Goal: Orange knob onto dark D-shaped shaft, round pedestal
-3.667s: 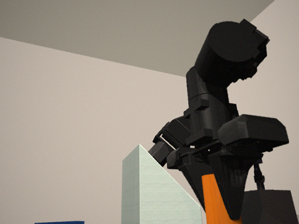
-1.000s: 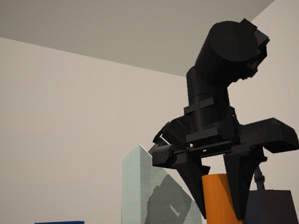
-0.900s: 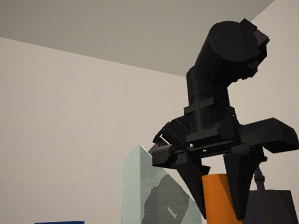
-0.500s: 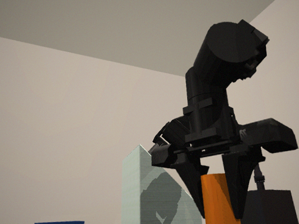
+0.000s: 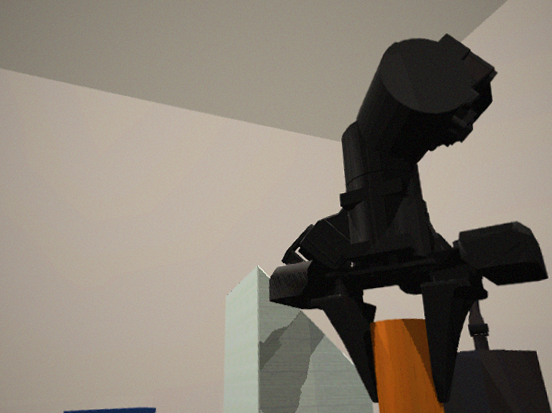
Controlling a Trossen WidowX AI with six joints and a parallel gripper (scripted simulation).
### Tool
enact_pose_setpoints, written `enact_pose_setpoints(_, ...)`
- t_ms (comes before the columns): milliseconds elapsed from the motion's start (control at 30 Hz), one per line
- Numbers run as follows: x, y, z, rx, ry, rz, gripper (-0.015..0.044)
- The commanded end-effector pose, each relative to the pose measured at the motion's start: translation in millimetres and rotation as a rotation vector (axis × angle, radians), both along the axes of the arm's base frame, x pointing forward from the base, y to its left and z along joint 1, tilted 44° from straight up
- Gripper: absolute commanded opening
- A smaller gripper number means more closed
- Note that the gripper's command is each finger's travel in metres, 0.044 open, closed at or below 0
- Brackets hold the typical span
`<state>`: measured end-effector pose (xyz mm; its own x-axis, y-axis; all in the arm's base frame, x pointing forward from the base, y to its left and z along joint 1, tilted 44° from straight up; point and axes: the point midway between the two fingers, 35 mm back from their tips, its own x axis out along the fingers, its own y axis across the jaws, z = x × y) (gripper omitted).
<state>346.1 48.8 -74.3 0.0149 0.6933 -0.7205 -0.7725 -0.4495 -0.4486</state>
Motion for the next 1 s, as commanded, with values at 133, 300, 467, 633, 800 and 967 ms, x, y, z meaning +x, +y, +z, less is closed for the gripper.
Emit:
enact_pose_setpoints(133, 0.3, 2.0, -1.3, -0.001, -0.011, 0.008, 0.0)
enact_pose_setpoints(300, -1.6, 1.3, -1.2, -0.001, -0.011, 0.008, 0.0)
enact_pose_setpoints(467, -3.6, 1.6, -1.8, -0.001, -0.011, 0.008, 0.0)
enact_pose_setpoints(633, -3.9, 1.9, -2.0, -0.001, -0.011, 0.008, 0.0)
enact_pose_setpoints(800, -3.2, -1.0, 1.3, -0.001, -0.011, 0.008, 0.0)
enact_pose_setpoints(967, -3.9, -1.8, 2.5, -0.002, -0.049, 0.048, 0.0)
